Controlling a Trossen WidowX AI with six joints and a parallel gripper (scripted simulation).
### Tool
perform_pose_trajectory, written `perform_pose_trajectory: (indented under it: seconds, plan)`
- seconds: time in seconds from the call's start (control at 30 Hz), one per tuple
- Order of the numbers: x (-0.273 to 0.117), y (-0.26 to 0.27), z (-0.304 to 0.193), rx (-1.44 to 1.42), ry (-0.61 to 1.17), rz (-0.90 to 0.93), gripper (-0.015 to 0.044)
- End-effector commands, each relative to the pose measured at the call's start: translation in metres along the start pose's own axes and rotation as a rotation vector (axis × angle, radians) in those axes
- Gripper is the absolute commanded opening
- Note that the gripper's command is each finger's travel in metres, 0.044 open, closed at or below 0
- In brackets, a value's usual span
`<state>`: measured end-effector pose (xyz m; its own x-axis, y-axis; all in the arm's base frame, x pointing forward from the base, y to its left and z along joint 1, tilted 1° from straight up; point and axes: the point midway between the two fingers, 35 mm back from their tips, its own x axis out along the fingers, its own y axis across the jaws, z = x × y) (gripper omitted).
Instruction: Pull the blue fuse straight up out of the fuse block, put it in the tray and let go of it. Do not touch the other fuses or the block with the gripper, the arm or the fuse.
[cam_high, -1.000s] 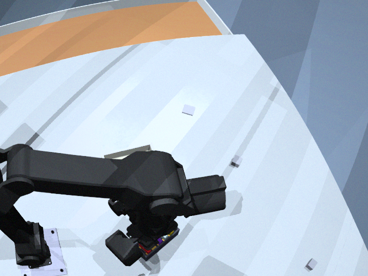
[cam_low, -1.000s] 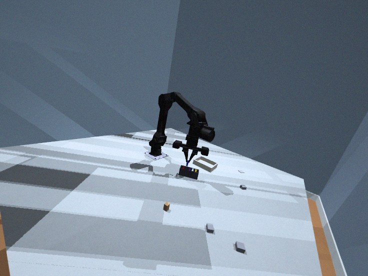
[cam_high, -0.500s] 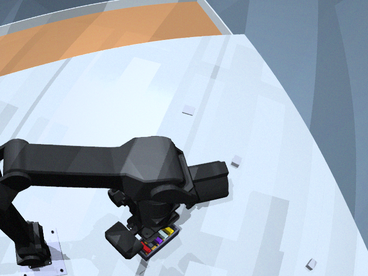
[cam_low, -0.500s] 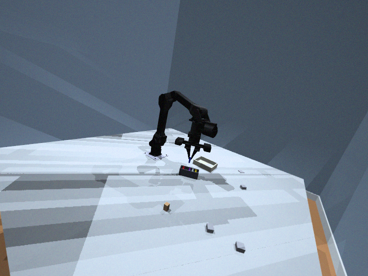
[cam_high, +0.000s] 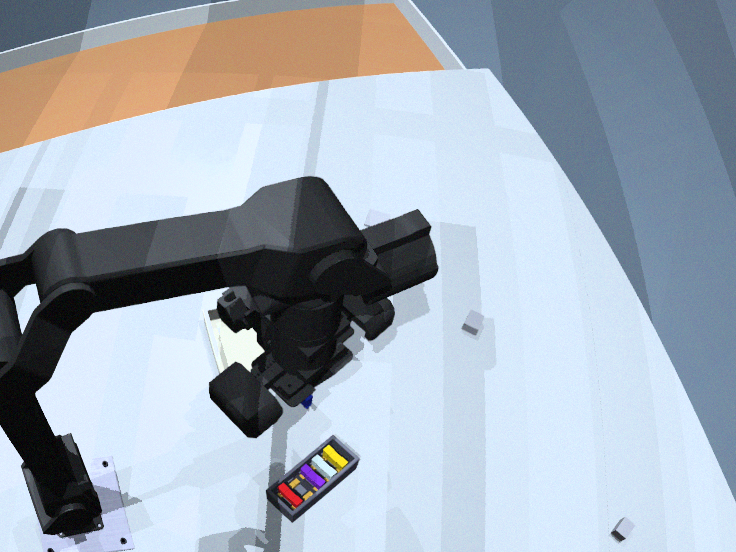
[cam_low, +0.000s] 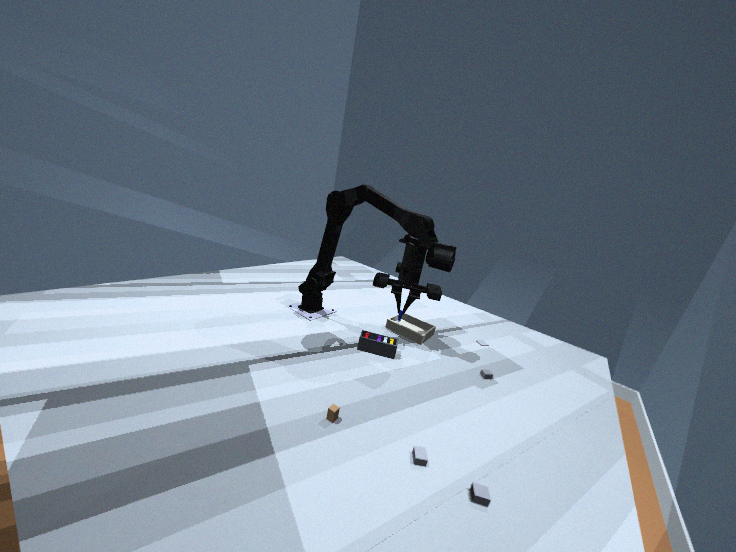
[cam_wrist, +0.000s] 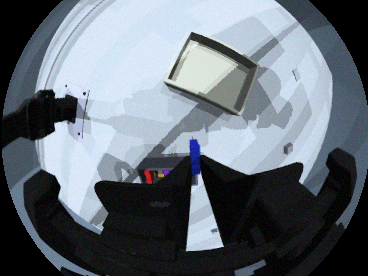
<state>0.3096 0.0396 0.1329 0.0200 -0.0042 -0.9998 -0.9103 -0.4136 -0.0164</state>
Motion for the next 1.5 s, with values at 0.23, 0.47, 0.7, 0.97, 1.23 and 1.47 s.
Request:
perform_pose_trajectory:
  seconds: [0.23, 0.47, 0.7, 0.97, 1.23, 1.47]
  plan:
    - [0.000, -0.031, 0.057, 0.004, -0.010, -0.001, 0.0000]
    - [0.001, -0.044, 0.098, 0.004, -0.015, -0.001, 0.0000]
    - [0.002, -0.046, 0.107, 0.004, -0.015, -0.002, 0.0000]
    - [0.014, -0.047, 0.107, 0.004, -0.015, -0.002, 0.0000]
    - [0.027, -0.047, 0.107, 0.004, -0.015, -0.002, 0.0000]
    - [0.038, -0.046, 0.107, 0.004, -0.015, -0.002, 0.0000]
